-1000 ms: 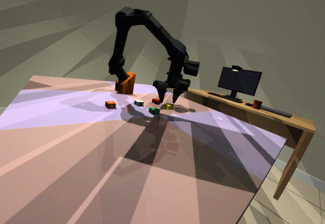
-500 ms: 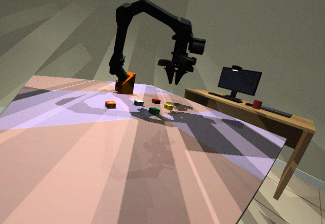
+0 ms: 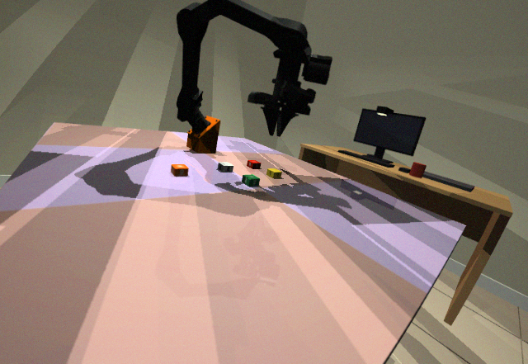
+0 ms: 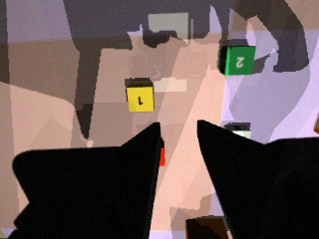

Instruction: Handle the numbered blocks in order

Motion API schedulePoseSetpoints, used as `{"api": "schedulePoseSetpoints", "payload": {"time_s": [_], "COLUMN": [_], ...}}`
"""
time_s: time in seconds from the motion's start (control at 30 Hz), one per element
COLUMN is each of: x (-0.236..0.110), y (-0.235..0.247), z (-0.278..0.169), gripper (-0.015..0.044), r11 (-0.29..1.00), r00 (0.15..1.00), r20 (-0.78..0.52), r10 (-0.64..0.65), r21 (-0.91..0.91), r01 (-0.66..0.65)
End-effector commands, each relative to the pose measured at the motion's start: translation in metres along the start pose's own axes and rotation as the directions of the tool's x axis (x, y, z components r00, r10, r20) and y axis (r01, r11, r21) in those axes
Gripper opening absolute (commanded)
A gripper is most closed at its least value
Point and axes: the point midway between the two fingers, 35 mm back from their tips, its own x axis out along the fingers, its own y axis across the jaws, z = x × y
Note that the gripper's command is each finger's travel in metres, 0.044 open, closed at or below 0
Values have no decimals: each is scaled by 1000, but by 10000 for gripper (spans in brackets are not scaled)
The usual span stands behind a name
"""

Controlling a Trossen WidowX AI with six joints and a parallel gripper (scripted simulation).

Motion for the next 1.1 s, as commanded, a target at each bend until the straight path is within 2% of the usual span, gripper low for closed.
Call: {"api": "schedulePoseSetpoints", "payload": {"time_s": [0.0, 0.07, 0.3, 0.37, 0.53, 0.67, 1.07], "x": [0, 0, 0, 11, 78, 81, 96], "y": [-68, -83, -83, -83, -85, -85, -85], "z": [17, 18, 18, 20, 19, 18, 19], "gripper": [120, 120, 120, 172, 304, 400, 400], "r11": [1000, 1000, 1000, 1000, 1000, 1000, 1000], "r00": [1000, 1000, 1000, 1000, 1000, 1000, 1000], "r20": [1, 0, 0, 1, 2, 1, 2], "r10": [-5, -9, -9, -8, -12, -13, -13], "r21": [25, 26, 26, 25, 26, 26, 26], "r01": [5, 9, 9, 8, 12, 13, 13]}}
